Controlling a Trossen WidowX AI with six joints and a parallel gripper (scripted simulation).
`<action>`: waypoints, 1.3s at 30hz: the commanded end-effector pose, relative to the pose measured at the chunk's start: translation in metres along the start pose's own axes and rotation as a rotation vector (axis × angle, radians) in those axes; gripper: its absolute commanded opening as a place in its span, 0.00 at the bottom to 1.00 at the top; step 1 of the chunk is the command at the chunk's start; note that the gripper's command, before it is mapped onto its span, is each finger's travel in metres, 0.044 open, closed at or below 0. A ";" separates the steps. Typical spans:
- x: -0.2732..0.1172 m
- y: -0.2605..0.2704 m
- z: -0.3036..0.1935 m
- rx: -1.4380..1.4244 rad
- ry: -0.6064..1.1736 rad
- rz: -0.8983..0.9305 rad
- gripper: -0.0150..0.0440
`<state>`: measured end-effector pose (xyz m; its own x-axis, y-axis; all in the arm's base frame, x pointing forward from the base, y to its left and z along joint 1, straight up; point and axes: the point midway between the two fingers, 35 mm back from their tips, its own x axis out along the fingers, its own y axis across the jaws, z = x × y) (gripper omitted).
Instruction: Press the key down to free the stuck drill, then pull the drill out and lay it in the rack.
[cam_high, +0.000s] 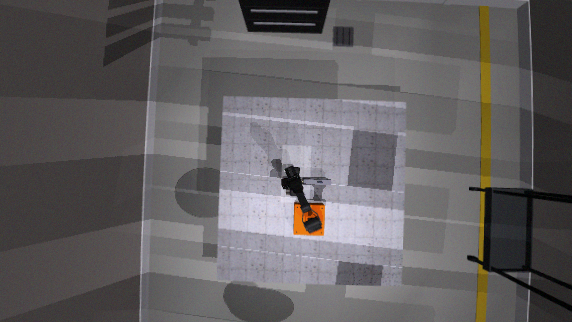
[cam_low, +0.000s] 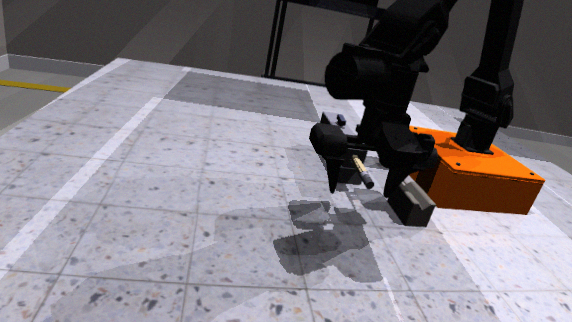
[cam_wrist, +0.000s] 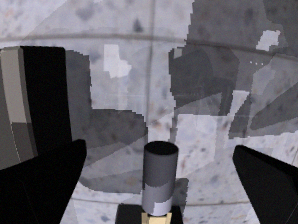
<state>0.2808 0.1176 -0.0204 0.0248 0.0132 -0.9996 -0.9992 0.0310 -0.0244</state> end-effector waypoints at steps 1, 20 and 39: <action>0.001 0.001 -0.003 -0.004 0.000 0.004 1.00; 0.004 0.002 -0.009 -0.004 0.000 0.004 1.00; 0.003 0.001 -0.009 0.002 0.000 -0.001 0.47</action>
<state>0.2798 0.1087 -0.0238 0.0258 0.0128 -0.9996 -0.9991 0.0329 -0.0254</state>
